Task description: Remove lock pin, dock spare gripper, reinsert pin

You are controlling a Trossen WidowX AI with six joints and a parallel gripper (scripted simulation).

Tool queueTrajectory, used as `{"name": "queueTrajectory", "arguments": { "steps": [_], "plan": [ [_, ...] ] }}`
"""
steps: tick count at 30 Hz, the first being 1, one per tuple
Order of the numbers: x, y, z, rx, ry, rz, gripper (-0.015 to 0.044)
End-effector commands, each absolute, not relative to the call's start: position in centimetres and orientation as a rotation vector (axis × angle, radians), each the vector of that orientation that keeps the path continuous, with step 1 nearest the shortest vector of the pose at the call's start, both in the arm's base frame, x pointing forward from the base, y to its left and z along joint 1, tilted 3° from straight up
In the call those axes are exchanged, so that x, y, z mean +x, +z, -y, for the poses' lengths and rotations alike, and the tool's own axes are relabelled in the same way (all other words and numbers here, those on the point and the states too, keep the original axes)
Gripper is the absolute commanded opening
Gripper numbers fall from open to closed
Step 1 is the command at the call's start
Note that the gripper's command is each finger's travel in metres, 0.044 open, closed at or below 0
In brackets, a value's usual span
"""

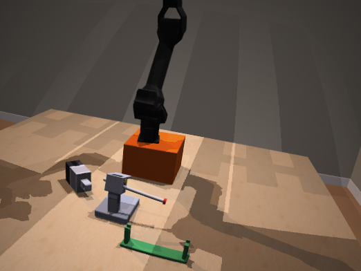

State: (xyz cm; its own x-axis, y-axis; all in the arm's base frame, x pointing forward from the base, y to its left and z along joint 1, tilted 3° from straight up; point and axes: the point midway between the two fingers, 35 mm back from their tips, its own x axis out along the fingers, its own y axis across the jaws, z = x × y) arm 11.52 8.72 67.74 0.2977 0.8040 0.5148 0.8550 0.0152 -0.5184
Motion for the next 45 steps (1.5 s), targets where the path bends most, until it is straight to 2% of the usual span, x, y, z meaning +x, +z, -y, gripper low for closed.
{"name": "queueTrajectory", "arguments": {
  "steps": [1, 4, 13, 21, 34, 45],
  "plan": [
    [11.6, 67.8, -8.7, -1.767, -0.082, 1.5, 0.0374],
    [13.3, 68.0, -7.8, -1.646, -0.083, 1.5, 0.03],
    [22.3, 66.8, -4.2, -1.37, -0.01, 1.213, 0.03],
    [30.6, 62.4, -2.2, -1.192, 0.067, 0.908, 0.03],
    [41.1, 49.4, -1.5, -1.021, 0.233, 0.354, 0.03],
    [43.9, 35.1, -2.9, -0.98, 0.422, -0.147, 0.03]
  ]
}}
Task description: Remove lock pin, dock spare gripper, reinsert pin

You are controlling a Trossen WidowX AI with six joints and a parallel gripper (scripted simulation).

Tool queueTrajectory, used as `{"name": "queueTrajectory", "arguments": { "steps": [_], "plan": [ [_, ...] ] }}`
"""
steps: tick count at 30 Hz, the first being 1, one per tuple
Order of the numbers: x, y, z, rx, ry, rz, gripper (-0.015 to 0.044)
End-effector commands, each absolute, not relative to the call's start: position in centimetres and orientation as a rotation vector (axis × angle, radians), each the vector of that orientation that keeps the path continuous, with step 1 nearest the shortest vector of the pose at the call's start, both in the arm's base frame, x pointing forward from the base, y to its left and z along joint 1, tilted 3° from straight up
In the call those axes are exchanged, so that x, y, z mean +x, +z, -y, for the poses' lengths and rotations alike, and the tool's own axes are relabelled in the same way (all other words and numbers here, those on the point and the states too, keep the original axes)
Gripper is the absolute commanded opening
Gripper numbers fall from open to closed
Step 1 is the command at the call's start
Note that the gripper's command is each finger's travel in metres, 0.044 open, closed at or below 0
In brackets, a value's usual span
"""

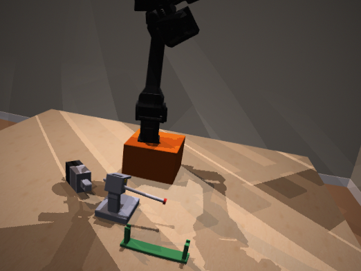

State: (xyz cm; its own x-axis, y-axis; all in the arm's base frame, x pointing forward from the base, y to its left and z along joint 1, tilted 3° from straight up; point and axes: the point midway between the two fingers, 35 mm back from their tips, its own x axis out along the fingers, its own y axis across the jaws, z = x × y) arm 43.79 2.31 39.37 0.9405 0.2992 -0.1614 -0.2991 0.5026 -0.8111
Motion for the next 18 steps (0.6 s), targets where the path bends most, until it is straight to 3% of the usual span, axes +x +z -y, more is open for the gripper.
{"name": "queueTrajectory", "arguments": {
  "steps": [1, 9, 18],
  "plan": [
    [43.8, 33.8, -3.1, -0.98, 0.442, -0.193, 0.03],
    [41.2, 23.9, -4.1, -1.005, 0.615, -0.563, 0.03],
    [34.9, 15.4, -4.6, -1.072, 0.845, -0.977, 0.03]
  ]
}}
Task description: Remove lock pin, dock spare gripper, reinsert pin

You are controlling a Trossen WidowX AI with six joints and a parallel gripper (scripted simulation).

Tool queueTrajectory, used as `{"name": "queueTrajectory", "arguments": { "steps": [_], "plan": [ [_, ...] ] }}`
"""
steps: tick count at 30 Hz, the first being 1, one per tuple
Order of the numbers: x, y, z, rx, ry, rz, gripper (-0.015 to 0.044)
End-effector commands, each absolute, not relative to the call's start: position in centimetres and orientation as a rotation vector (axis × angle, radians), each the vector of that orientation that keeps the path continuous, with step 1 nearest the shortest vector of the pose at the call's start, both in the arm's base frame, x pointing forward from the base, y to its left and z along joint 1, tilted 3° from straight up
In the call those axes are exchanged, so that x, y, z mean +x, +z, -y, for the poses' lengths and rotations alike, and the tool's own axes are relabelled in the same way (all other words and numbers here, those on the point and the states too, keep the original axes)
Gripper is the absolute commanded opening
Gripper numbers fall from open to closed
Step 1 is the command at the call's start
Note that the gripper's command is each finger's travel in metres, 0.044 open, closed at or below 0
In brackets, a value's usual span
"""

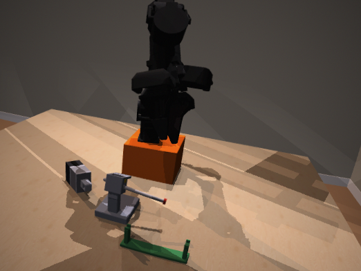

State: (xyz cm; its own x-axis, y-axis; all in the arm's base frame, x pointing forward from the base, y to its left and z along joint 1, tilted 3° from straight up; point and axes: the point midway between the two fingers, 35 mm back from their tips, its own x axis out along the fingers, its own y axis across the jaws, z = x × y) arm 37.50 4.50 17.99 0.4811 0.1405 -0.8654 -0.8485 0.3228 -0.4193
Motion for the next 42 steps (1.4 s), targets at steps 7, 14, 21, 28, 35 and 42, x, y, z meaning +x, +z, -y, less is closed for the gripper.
{"name": "queueTrajectory", "arguments": {
  "steps": [7, 14, 21, 28, 35, 42],
  "plan": [
    [29.3, 11.7, -4.1, -1.138, 1.03, -1.262, 0.03],
    [29.1, 11.6, -4.1, -1.14, 1.035, -1.27, 0.03],
    [30.4, 5.8, -4.1, -1.14, 1.039, -1.265, 0.03],
    [30.7, 4.5, -3.8, -1.14, 1.04, -1.264, 0.03],
    [30.8, 3.4, -3.7, -1.14, 1.04, -1.264, 0.03],
    [30.8, 2.2, -3.7, -1.14, 1.04, -1.264, 0.03]
  ]
}}
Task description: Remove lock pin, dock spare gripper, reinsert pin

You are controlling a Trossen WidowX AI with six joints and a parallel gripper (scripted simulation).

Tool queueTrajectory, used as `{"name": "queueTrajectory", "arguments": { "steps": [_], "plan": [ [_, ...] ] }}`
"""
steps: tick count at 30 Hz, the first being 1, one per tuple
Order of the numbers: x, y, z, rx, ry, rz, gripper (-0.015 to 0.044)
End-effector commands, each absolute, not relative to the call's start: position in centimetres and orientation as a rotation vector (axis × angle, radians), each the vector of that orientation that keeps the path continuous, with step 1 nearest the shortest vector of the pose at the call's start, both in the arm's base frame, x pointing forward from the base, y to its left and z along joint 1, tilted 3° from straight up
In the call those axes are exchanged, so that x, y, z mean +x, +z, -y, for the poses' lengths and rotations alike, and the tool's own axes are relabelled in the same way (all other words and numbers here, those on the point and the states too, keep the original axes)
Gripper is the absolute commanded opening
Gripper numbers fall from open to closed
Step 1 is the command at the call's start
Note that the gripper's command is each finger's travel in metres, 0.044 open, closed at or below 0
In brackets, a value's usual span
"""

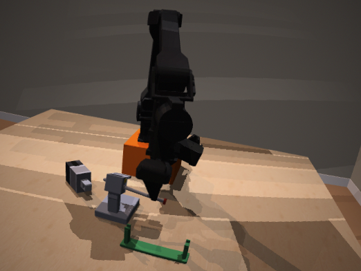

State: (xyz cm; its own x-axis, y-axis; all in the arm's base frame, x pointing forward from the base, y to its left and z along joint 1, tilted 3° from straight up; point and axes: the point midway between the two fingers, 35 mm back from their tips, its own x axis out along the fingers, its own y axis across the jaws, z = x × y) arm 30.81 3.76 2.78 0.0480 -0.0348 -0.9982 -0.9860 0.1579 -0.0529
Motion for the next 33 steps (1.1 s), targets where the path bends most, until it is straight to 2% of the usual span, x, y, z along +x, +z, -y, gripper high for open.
{"name": "queueTrajectory", "arguments": {
  "steps": [1, 25, 33],
  "plan": [
    [30.9, 2.1, -3.7, -1.14, 1.04, -1.264, 0.03],
    [30.7, -1.2, -3.4, -1.14, 1.04, -1.264, 0.03],
    [30.7, -1.2, -3.5, -1.14, 1.04, -1.264, 0.009]
  ]
}}
